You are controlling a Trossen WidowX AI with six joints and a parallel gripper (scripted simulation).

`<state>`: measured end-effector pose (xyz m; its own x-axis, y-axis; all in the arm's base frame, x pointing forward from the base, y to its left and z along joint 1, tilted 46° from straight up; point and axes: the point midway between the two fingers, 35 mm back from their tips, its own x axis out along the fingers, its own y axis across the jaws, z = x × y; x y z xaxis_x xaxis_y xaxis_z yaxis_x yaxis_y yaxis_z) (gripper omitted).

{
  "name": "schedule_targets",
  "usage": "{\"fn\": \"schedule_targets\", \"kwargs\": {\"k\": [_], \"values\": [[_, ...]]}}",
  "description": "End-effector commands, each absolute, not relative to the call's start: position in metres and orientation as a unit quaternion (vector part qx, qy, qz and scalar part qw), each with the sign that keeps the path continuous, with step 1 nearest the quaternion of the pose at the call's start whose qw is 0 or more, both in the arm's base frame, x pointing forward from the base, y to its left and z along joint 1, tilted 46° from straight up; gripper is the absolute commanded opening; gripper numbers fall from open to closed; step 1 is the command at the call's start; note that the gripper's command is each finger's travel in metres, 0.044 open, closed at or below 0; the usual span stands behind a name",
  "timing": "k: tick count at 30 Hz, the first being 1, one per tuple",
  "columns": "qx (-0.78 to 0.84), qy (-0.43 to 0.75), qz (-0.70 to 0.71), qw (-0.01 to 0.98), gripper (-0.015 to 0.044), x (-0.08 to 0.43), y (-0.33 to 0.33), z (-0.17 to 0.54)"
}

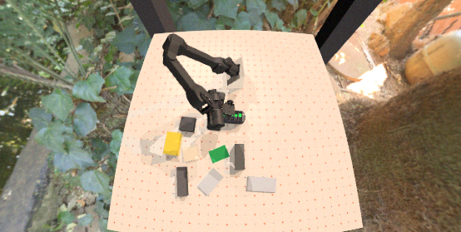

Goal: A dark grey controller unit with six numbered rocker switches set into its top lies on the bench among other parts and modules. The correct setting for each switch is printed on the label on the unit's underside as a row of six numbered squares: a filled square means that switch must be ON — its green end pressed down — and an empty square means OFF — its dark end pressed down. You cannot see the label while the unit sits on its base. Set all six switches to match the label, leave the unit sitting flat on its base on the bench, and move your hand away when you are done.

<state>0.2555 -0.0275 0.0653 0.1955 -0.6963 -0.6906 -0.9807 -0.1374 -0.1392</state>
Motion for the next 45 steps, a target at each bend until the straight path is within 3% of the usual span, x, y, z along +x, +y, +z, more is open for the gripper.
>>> {"fn": "schedule_targets", "kwargs": {"k": [1, 8, 12, 21, 28, 45], "values": [[-0.715, 0.587, 0.244, 0.291, 0.0338, 0.254, -0.030, 0.062], [-0.715, 0.587, 0.241, 0.295, 0.0338, 0.255, -0.028, 0.064], [-0.715, 0.587, 0.240, 0.295, 0.0440, 0.255, -0.029, 0.064], [-0.714, 0.587, 0.241, 0.296, 0.0440, 0.256, -0.027, 0.063], [-0.714, 0.586, 0.242, 0.296, 0.0440, 0.248, 0.040, 0.049], [-0.714, 0.586, 0.242, 0.296, 0.0440, 0.247, 0.042, 0.049]]}}
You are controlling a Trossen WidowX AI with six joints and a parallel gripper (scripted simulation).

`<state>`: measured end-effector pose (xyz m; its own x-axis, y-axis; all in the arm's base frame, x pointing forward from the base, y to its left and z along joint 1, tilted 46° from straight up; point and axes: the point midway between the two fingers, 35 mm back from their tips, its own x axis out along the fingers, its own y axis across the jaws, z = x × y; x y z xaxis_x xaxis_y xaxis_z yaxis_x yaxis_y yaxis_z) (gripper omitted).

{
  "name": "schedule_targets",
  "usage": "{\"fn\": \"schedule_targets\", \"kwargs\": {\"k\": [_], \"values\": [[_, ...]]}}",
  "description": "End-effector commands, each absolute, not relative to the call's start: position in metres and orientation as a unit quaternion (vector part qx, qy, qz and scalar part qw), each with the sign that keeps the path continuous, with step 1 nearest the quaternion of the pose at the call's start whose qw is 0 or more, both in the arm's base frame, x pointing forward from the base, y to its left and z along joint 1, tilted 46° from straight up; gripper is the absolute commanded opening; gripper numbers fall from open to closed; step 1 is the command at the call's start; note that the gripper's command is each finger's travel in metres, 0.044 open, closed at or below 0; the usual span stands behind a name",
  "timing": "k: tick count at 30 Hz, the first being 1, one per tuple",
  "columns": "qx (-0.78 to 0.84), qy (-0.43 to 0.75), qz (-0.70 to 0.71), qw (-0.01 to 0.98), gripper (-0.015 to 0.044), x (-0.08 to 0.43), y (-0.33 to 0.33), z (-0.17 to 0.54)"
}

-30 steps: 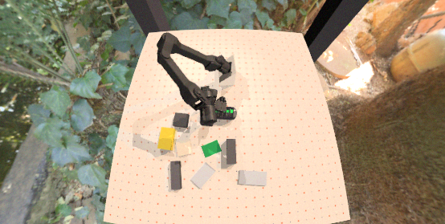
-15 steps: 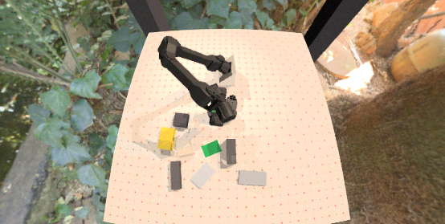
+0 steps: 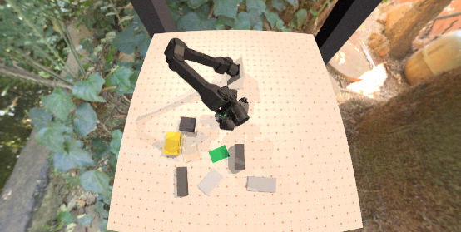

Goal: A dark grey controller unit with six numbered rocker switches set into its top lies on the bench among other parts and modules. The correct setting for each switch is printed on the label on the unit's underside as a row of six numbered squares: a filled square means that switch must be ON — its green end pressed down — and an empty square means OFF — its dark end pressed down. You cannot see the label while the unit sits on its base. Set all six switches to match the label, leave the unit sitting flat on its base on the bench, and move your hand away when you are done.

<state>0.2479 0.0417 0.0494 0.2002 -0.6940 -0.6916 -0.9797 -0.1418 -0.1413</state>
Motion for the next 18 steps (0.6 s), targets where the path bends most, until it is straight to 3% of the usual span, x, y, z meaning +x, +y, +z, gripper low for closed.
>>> {"fn": "schedule_targets", "kwargs": {"k": [1, 9, 18], "values": [[-0.714, 0.586, 0.242, 0.296, 0.0440, 0.247, 0.042, 0.049], [-0.719, 0.582, 0.256, 0.282, 0.0440, 0.239, 0.098, 0.023], [-0.719, 0.582, 0.257, 0.281, 0.0440, 0.240, 0.096, 0.018]]}}
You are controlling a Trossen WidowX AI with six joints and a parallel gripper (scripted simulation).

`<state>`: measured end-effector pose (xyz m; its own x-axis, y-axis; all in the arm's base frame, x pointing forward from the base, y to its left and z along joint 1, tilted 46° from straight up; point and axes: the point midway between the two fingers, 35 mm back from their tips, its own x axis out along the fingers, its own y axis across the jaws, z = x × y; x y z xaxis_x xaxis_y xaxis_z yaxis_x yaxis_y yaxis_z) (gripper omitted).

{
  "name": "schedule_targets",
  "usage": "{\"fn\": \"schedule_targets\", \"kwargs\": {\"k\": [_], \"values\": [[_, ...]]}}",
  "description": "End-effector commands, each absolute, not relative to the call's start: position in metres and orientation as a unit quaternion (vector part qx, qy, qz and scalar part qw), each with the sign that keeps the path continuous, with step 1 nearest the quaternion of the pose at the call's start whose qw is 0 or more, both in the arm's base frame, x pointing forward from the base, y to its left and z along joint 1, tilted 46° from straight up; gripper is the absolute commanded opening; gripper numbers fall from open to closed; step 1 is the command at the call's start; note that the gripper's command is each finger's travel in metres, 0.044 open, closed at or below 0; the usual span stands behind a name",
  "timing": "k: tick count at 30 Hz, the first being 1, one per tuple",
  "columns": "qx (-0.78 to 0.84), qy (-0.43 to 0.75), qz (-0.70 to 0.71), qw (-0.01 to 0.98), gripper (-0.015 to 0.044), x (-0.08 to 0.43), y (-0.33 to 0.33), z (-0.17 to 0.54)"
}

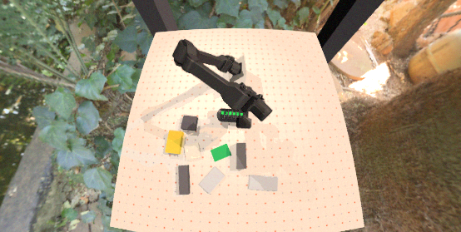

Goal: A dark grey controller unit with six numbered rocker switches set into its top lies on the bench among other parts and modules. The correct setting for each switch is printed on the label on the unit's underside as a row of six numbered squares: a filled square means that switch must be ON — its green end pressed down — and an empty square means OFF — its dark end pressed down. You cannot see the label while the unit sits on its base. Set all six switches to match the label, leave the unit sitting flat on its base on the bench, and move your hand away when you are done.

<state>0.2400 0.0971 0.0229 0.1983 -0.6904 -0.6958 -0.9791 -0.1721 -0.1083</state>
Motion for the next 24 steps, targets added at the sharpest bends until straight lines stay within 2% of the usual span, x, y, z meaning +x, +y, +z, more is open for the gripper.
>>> {"fn": "schedule_targets", "kwargs": {"k": [1, 24], "values": [[-0.719, 0.582, 0.257, 0.281, 0.0440, 0.241, 0.095, 0.016], [-0.719, 0.582, 0.257, 0.281, 0.0440, 0.248, 0.070, -0.009]]}}
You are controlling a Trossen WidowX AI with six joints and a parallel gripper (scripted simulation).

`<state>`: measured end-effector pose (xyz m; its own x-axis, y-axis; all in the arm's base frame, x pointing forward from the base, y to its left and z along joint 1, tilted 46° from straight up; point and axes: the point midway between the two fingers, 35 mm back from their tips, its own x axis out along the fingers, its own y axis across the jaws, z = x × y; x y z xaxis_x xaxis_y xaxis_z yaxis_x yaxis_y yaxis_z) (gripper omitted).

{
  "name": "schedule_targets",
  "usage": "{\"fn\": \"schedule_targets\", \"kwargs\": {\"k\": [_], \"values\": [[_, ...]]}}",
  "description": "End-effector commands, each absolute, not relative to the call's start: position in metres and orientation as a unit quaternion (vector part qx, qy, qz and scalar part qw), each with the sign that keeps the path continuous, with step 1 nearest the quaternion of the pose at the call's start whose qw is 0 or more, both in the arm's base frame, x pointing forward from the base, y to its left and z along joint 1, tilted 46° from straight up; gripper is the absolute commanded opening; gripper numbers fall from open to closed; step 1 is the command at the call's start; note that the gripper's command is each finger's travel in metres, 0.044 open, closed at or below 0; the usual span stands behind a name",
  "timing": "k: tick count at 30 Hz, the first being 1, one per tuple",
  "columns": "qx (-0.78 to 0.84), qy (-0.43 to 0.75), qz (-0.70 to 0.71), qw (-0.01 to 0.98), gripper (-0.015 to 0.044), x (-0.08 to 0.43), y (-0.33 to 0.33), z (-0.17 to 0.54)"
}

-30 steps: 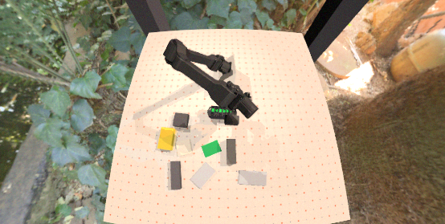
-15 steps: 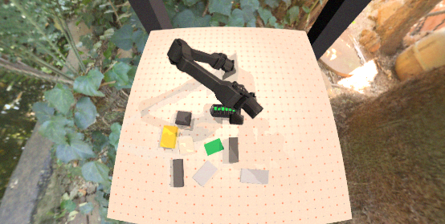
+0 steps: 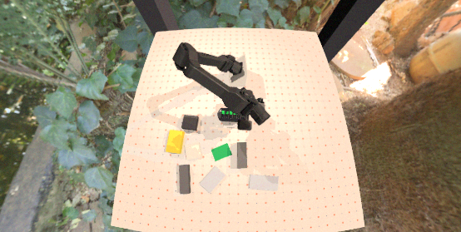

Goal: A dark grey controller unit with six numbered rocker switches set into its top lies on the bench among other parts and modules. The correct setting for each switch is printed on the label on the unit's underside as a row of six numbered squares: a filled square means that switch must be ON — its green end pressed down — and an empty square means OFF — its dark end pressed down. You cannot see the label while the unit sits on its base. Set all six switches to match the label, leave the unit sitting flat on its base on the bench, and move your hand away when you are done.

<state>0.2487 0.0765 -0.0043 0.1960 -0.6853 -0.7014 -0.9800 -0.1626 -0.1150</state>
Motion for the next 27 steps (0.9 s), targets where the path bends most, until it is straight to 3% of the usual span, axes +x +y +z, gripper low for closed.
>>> {"fn": "schedule_targets", "kwargs": {"k": [1, 12, 16, 27], "values": [[-0.719, 0.582, 0.257, 0.281, 0.0440, 0.249, 0.069, -0.010], [-0.719, 0.582, 0.256, 0.281, 0.0440, 0.250, 0.058, -0.020], [-0.719, 0.582, 0.256, 0.281, 0.0335, 0.250, 0.058, -0.020], [-0.719, 0.582, 0.256, 0.281, 0.0262, 0.250, 0.058, -0.020]]}}
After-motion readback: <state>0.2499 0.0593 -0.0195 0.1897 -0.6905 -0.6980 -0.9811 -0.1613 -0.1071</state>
